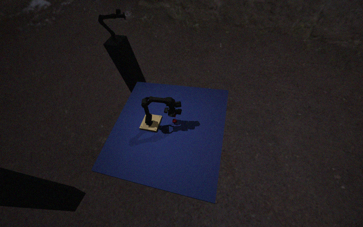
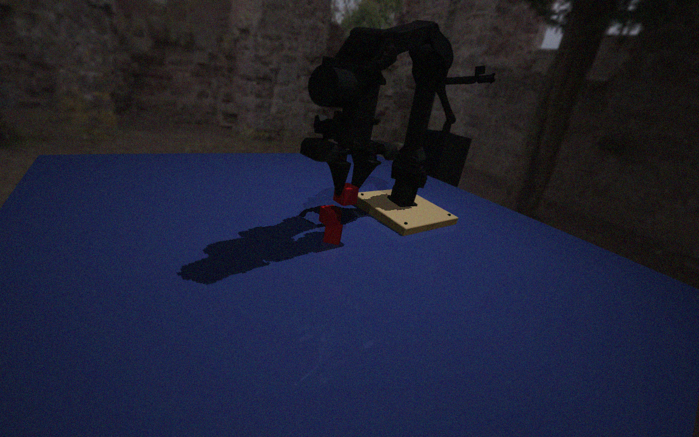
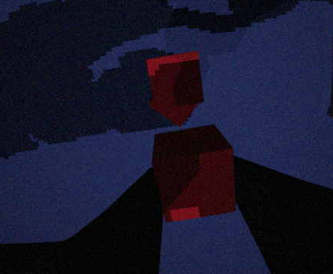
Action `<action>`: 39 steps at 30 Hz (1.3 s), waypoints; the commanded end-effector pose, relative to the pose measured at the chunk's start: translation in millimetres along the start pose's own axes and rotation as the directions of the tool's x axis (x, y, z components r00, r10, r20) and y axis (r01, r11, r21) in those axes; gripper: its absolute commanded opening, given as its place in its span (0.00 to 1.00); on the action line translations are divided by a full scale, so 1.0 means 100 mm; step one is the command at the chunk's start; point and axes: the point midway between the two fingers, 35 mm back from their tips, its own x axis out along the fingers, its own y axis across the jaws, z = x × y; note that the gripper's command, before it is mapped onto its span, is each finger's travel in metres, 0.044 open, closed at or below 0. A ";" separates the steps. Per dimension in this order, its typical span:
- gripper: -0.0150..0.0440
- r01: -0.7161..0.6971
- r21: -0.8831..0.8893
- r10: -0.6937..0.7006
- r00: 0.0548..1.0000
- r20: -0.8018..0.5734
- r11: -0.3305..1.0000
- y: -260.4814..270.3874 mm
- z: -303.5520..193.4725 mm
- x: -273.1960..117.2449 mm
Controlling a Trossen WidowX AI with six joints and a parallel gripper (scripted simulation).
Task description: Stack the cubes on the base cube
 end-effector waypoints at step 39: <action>0.43 -0.001 0.014 0.001 1.000 0.003 1.000 0.00 0.01 0.59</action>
